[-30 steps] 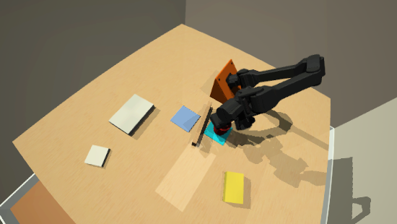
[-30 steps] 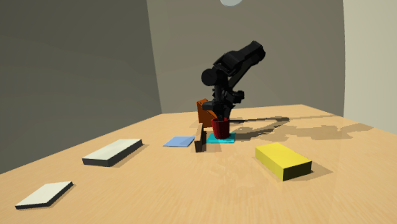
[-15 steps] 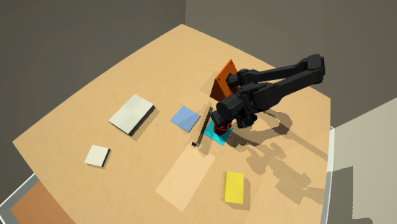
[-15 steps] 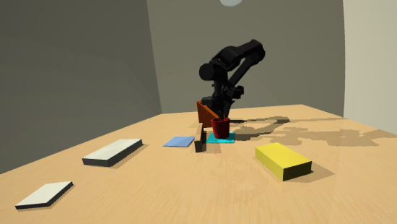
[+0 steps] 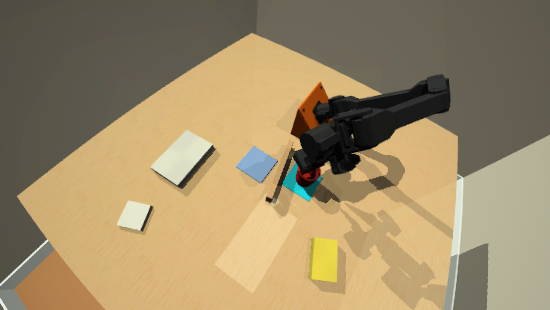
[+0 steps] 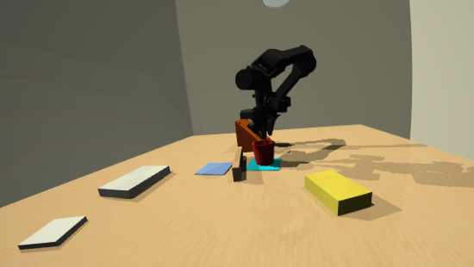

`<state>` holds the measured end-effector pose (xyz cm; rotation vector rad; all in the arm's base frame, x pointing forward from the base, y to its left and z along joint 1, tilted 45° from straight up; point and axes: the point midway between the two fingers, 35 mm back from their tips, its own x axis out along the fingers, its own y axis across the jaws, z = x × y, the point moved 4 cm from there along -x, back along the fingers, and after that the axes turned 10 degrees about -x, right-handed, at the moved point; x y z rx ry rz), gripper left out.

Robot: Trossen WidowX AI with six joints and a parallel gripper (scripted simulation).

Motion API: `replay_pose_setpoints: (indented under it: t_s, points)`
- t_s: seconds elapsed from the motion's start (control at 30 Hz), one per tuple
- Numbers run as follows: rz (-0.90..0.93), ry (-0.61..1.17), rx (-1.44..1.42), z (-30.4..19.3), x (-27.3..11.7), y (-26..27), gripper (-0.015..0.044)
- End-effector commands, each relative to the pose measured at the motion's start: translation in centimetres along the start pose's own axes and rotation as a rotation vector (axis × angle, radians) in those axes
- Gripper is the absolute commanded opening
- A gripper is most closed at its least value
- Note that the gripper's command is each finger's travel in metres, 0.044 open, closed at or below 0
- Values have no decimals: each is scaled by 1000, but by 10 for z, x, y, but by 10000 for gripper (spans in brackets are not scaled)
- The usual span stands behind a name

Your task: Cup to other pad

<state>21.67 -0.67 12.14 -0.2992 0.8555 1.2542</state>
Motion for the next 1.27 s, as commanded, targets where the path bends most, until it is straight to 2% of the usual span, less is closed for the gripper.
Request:
replay_pose_setpoints:
  t_s: [0.0, 0.03, 0.43, 1.0, 1.23]
  points:
    - [-3, 2, -4, 0, -6, 0, 128]
    - [-3, 2, -4, 0, -6, 0, 128]
    - [-1, 1, 0, 0, -8, 0, 440]
    - [-3, 5, -2, 1, -64, -2, 440]
    - [-4, 1, 1, 2, -62, -2, 440]
